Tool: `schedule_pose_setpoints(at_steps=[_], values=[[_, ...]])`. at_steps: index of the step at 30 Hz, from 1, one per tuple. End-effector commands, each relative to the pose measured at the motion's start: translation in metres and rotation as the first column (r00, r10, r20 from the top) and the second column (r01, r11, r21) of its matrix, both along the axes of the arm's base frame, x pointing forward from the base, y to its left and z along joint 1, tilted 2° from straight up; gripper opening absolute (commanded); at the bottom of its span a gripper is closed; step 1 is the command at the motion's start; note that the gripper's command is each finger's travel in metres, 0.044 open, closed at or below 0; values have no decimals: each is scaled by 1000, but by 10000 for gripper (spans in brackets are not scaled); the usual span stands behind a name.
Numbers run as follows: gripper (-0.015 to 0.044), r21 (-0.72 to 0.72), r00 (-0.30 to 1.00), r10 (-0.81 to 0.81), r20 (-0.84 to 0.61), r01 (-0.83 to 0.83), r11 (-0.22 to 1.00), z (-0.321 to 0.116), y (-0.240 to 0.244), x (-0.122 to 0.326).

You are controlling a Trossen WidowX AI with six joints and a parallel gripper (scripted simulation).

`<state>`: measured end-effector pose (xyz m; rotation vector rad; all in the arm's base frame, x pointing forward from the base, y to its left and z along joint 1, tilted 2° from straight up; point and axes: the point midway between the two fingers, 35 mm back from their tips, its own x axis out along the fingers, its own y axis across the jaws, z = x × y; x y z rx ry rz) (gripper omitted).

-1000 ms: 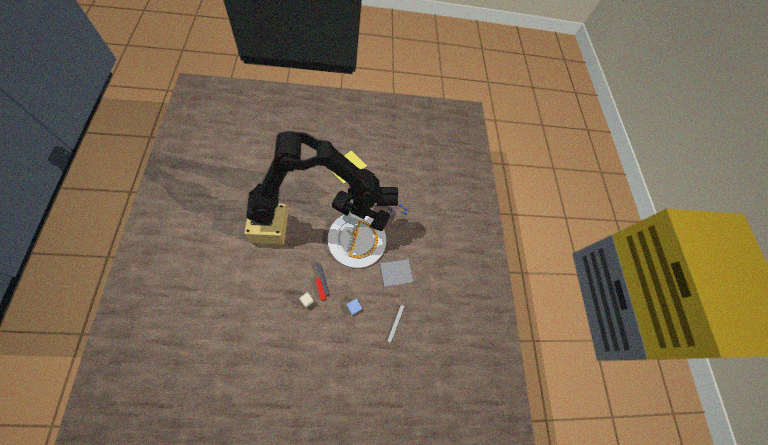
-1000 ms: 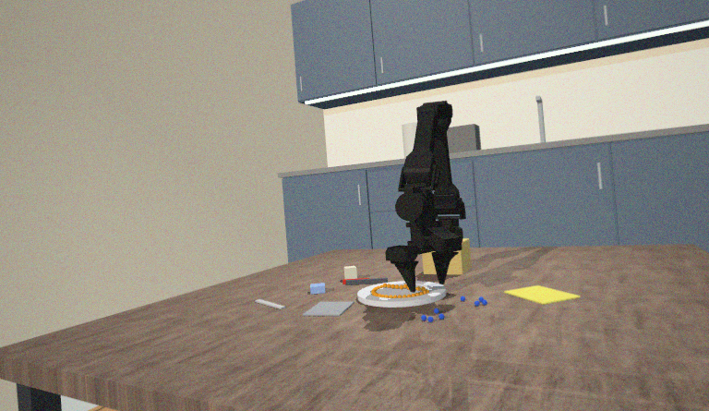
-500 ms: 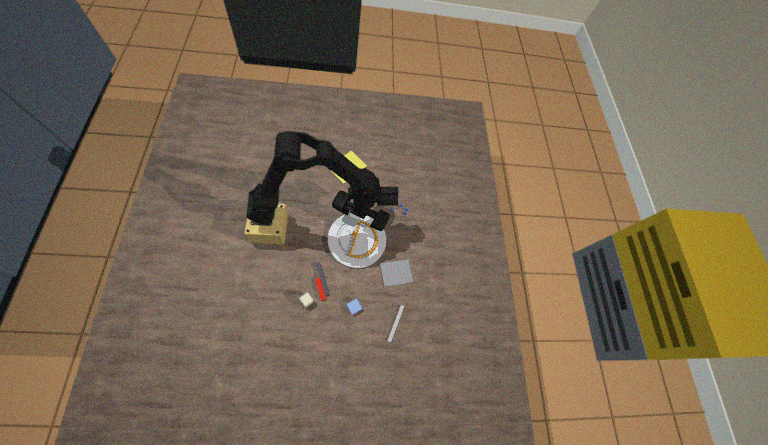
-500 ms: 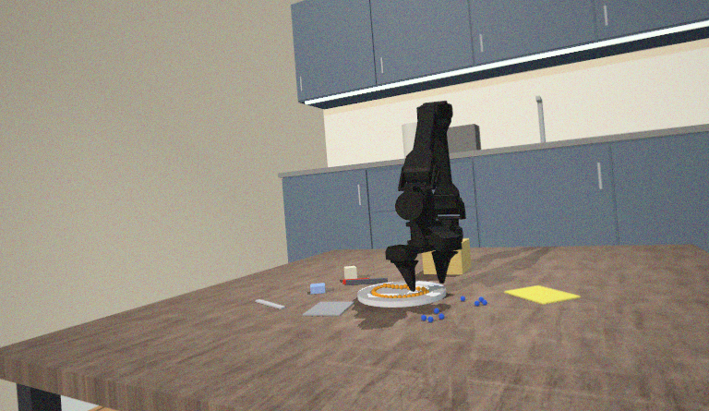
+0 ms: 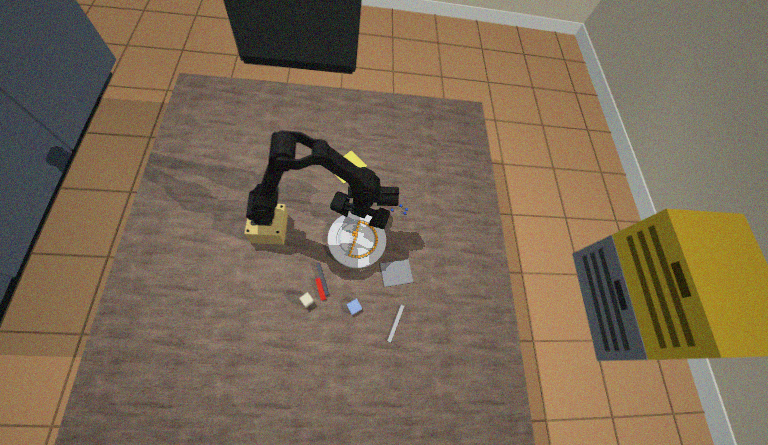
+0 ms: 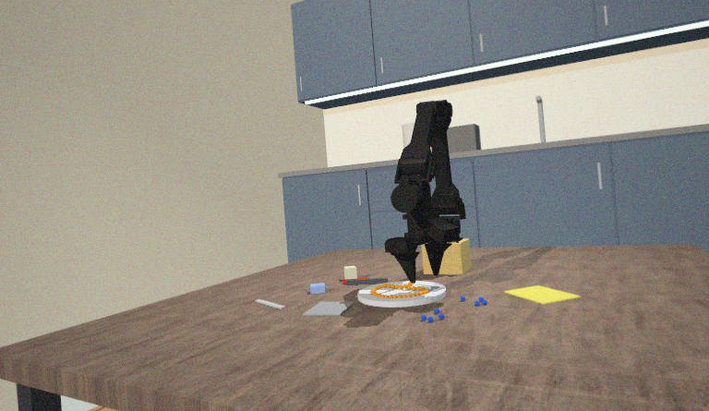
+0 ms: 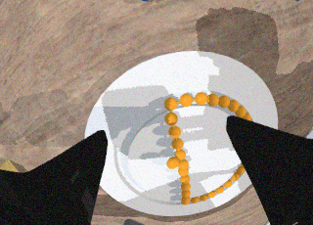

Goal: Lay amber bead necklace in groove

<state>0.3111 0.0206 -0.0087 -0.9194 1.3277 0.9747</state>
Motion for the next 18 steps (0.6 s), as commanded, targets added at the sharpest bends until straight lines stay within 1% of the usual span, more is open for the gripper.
schedule_pose_setpoints(at_steps=[1,5,9,10,18], values=[[230,-1,998,59,16,-59,998,15,-5,2],[125,-1,998,59,16,-59,998,10,-5,2],[120,-1,998,59,16,-59,998,-2,-5,2],[120,-1,998,53,30,-53,999,7,-5,5],[120,-1,998,55,27,-55,999,-2,-4,5]])
